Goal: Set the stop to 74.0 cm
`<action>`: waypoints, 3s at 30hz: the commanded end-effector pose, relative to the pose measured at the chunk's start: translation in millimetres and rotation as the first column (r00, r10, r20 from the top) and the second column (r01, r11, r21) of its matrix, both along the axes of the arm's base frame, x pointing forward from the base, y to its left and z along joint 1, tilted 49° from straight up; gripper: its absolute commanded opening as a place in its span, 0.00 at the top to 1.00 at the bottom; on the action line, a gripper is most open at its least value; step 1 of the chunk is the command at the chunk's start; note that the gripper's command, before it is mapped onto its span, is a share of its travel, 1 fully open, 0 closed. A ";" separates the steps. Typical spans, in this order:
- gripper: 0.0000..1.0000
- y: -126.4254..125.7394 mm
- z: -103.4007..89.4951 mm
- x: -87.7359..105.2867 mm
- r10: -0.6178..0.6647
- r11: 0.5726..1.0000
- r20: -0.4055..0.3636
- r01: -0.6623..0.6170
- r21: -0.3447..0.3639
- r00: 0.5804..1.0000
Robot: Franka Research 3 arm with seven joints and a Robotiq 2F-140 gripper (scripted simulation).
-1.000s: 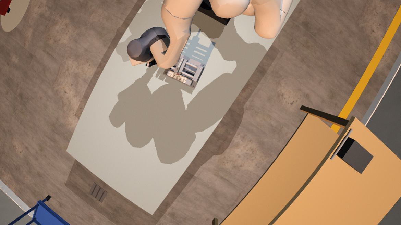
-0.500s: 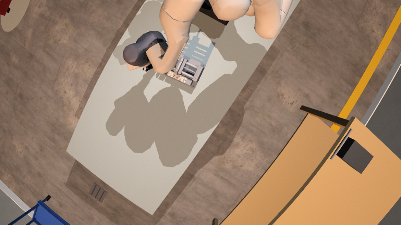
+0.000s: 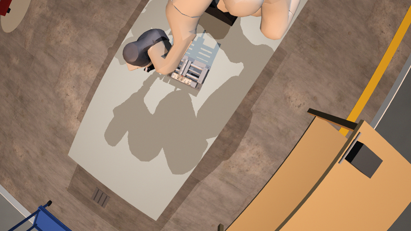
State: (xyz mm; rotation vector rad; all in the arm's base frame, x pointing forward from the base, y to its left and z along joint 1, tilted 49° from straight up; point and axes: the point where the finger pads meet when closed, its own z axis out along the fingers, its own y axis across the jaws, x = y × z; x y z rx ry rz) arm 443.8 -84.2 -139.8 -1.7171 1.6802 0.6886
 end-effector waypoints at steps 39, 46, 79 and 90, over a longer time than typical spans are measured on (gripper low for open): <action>0.96 24.5 -25.7 -56.5 0.006 1.000 -0.002 -0.006 0.004 1.000; 0.96 33.8 -33.5 -49.0 0.006 1.000 -0.002 -0.006 0.004 1.000; 0.96 40.1 -36.3 -9.4 0.006 1.000 -0.002 -0.006 0.004 1.000; 0.96 35.4 -31.5 -0.4 0.006 1.000 -0.002 -0.006 0.004 1.000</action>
